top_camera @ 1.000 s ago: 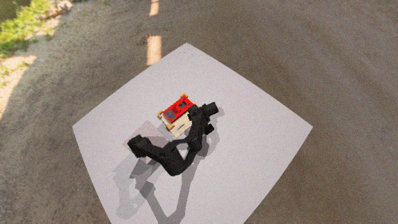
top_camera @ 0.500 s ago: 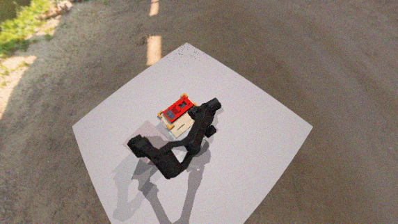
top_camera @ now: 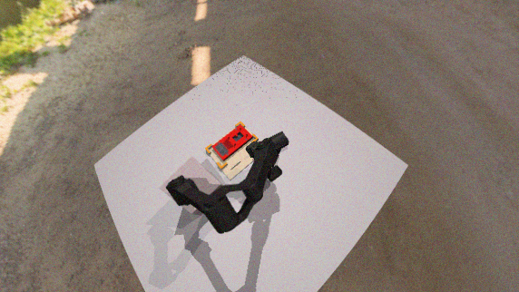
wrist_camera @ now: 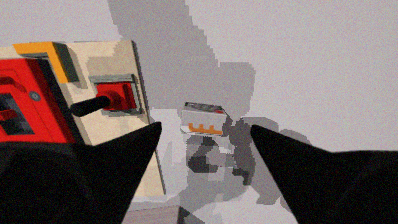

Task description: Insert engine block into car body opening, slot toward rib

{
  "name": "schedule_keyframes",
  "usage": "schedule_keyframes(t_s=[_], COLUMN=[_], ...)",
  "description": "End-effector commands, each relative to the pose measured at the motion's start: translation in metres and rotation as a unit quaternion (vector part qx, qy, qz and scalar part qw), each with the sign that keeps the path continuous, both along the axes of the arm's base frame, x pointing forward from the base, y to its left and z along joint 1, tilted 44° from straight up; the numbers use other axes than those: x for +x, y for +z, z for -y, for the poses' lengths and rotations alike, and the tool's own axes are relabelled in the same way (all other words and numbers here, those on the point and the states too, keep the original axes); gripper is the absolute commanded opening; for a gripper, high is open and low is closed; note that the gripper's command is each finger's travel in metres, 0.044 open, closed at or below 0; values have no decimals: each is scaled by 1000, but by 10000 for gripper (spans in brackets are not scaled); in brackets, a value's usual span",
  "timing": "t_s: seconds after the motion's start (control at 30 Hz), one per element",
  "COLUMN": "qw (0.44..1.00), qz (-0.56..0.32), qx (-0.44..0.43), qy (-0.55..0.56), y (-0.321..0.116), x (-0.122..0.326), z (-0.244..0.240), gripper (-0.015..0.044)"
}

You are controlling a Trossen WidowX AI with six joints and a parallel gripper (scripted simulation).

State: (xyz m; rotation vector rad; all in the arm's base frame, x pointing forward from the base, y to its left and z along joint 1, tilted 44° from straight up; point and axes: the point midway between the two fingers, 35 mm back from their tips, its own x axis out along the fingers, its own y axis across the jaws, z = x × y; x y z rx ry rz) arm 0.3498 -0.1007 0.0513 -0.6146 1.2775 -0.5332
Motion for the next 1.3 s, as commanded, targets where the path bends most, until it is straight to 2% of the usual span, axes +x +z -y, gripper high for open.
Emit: schedule_keyframes(t_s=[0.0, 0.67, 0.9, 1.2, 1.27], qw=[1000, 1000, 1000, 1000, 1000], qz=[-9, -10, -10, -10, -10], qx=[1, 0, 0, 0, 0], qy=[-1, -1, -1, -1, -1], y=[-10, -30, -30, -30, -29], x=[-2, 3, 3, 3, 3], z=[5, 25, 25, 25, 25], gripper=[440, 440, 256, 196, 144])
